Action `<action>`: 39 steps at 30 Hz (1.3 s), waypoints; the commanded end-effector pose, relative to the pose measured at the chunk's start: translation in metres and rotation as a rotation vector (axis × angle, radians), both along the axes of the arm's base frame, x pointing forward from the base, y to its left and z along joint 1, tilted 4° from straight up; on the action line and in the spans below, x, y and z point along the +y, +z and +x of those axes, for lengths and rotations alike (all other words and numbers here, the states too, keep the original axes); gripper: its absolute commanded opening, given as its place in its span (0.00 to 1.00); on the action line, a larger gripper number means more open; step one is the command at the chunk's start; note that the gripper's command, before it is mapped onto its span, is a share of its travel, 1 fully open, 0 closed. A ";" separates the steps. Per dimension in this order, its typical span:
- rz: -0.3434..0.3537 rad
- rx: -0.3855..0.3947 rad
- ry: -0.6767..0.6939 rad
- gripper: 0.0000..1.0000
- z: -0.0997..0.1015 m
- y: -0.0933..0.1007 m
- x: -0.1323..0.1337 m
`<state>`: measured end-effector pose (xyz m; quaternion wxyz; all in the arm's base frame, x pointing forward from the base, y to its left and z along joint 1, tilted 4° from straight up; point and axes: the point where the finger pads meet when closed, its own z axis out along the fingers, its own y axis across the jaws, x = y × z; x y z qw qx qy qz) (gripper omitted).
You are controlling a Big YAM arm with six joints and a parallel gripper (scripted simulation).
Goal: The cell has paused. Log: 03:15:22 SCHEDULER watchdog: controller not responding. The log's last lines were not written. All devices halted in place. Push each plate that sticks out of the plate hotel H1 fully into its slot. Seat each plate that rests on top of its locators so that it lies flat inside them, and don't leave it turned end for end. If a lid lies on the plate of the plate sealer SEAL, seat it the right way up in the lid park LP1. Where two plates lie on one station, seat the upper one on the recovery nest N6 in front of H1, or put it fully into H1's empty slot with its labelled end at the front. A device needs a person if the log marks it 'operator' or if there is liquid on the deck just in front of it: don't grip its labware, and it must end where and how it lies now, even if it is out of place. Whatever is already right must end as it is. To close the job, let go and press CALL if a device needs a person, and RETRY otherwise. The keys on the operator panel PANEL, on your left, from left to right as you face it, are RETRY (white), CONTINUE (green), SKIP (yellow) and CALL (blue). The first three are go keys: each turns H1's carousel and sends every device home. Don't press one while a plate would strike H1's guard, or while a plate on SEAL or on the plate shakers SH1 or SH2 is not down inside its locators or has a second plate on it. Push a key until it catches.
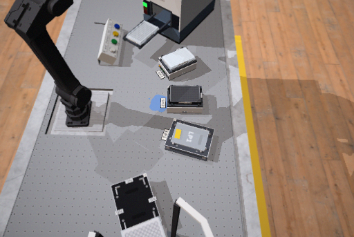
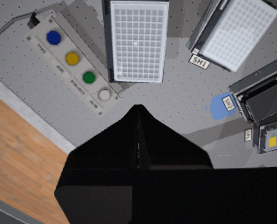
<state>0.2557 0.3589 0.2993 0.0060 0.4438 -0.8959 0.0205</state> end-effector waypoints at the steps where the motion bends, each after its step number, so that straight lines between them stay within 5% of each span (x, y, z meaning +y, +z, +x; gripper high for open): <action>1: 0.012 -0.009 -0.015 0.00 0.010 0.013 0.010; 18: 0.012 -0.009 -0.015 0.00 0.010 0.013 0.010; 19: -0.038 0.025 -0.015 1.00 0.003 -0.014 -0.001; 39: -0.027 0.019 -0.004 1.00 0.006 -0.104 -0.008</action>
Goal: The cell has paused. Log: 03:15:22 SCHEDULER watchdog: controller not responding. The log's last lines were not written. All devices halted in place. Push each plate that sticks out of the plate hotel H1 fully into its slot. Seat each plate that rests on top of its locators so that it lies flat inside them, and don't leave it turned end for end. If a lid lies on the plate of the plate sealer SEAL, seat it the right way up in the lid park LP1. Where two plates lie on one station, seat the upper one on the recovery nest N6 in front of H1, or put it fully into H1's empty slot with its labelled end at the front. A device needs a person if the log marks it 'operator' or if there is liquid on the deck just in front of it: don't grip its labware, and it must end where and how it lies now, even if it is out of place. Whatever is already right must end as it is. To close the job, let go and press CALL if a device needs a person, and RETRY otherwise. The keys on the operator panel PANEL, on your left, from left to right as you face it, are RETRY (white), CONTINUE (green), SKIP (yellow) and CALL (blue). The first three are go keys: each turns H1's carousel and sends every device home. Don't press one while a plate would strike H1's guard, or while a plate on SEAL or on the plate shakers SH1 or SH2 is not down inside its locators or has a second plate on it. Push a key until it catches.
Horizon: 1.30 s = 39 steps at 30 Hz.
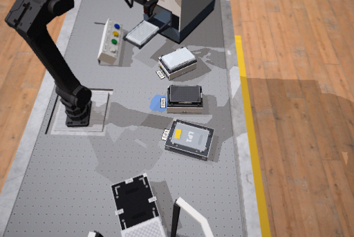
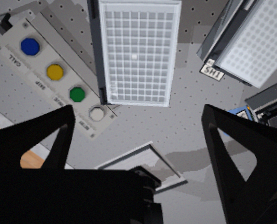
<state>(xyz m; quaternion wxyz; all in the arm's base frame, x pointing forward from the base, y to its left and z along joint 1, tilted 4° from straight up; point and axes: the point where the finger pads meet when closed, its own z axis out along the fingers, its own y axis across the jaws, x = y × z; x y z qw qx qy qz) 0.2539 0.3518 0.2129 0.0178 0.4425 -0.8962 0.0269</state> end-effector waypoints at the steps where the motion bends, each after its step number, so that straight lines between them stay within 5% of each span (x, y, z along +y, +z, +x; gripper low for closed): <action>1: -0.005 0.003 -0.002 1.00 0.007 -0.023 -0.001; 12: -0.006 0.003 -0.002 1.00 0.007 -0.068 -0.005; 26: 0.024 -0.018 0.000 1.00 0.007 -0.050 0.004; 28: -0.004 0.002 -0.001 1.00 0.006 -0.070 -0.005; 39: -0.006 0.003 -0.002 1.00 0.006 -0.083 -0.006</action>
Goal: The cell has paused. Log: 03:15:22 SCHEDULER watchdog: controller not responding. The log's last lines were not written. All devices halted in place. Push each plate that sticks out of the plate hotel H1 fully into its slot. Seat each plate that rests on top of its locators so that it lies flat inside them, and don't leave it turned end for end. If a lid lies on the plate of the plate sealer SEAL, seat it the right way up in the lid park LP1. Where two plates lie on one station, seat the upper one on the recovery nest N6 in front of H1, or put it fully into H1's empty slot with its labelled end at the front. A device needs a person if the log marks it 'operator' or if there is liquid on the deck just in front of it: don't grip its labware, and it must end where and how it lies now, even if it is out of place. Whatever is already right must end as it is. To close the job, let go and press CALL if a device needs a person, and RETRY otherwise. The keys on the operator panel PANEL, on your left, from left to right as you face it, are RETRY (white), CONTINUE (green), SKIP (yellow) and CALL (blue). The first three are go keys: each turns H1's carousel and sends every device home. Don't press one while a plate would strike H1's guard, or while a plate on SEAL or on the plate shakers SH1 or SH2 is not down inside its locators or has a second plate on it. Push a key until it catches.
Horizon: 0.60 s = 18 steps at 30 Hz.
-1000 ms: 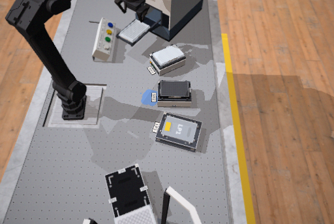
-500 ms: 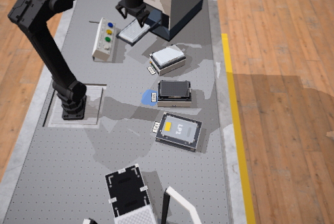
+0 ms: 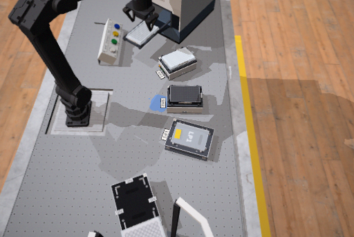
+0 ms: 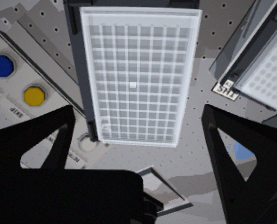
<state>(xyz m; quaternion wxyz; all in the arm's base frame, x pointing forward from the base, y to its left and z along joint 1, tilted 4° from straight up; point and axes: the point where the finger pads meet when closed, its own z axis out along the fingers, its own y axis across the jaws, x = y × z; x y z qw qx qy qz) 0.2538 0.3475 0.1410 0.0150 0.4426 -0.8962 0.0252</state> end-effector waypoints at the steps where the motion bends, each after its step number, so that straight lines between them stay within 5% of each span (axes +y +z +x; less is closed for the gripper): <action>1: -0.011 0.006 -0.003 1.00 0.006 -0.012 -0.002; 18: -0.011 0.006 -0.002 1.00 0.005 -0.032 -0.004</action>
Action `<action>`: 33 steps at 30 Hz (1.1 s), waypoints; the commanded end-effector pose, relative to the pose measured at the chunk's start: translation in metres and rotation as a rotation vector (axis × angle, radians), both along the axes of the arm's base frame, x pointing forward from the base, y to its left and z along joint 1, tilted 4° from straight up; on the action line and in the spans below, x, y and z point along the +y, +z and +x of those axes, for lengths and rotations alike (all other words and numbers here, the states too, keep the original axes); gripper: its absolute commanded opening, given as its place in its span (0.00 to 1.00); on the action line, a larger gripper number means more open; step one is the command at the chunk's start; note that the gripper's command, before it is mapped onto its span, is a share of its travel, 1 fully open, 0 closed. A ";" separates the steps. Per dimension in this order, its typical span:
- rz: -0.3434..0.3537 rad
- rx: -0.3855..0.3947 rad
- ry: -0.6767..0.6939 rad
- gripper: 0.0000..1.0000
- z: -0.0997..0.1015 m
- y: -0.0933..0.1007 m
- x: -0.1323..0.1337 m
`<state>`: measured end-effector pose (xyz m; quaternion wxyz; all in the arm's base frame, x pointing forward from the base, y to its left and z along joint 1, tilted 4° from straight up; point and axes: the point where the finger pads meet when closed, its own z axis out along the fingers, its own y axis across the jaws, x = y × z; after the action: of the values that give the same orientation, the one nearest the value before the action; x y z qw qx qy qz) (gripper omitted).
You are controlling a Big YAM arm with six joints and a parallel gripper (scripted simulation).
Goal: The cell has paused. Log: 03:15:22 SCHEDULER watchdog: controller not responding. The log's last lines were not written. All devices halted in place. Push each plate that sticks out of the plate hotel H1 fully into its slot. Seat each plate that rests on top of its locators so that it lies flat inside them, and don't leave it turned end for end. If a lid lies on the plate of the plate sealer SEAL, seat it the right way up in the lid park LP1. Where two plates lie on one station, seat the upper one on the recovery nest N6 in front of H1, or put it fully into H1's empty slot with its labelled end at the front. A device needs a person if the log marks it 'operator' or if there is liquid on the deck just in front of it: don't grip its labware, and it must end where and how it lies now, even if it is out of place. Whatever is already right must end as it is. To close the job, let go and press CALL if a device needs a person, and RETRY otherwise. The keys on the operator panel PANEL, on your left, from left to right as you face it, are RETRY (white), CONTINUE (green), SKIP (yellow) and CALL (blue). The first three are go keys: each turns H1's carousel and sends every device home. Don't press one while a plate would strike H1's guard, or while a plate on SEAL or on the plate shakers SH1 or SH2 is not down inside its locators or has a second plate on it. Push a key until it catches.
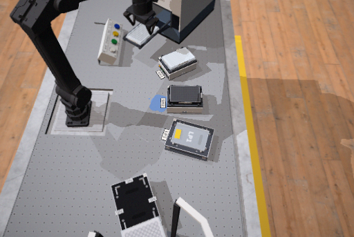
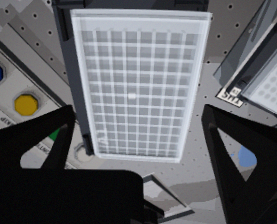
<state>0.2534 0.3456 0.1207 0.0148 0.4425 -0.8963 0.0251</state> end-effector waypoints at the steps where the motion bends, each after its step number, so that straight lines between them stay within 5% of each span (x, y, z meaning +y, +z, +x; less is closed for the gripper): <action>1: -0.012 0.007 -0.001 1.00 0.005 -0.013 -0.003; 33: -0.020 0.012 -0.002 1.00 0.004 -0.025 -0.006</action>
<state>0.2529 0.3441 0.1047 0.0163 0.4426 -0.8962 0.0258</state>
